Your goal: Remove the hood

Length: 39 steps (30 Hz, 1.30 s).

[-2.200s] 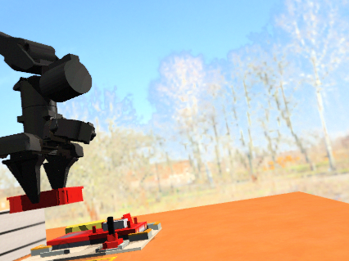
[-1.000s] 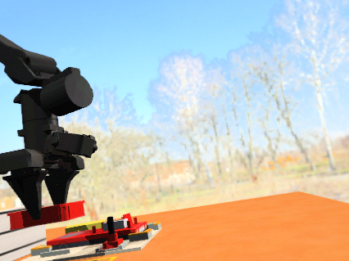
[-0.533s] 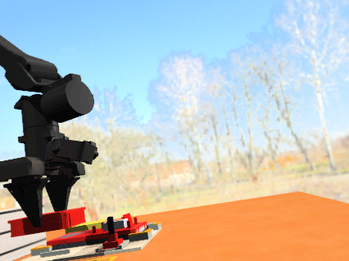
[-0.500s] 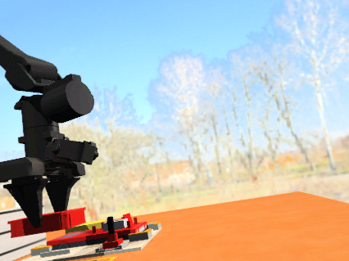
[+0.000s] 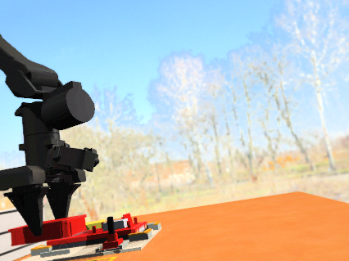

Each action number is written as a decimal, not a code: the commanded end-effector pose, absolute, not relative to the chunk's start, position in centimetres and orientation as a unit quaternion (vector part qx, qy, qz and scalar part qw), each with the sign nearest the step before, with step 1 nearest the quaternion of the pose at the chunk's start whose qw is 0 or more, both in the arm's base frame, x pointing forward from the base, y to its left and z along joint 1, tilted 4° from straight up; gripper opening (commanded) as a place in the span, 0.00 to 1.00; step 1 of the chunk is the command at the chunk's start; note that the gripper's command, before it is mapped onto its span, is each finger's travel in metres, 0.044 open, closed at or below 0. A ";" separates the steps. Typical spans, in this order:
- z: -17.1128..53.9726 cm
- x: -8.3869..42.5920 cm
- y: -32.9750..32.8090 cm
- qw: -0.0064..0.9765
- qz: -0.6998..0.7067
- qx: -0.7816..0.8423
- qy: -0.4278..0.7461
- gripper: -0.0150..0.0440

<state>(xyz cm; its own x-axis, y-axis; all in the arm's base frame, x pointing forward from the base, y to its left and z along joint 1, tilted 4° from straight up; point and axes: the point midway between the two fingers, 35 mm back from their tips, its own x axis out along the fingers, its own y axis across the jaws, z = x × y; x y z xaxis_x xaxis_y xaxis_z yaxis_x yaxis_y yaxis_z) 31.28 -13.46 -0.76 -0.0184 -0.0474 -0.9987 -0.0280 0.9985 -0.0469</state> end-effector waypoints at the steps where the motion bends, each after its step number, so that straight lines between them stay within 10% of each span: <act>1: -1.3 31.0 -13.4 0.696 -0.005 -0.027 0.717 0.25; 39: -3.9 30.6 -13.5 0.696 -0.005 -0.027 0.717 0.25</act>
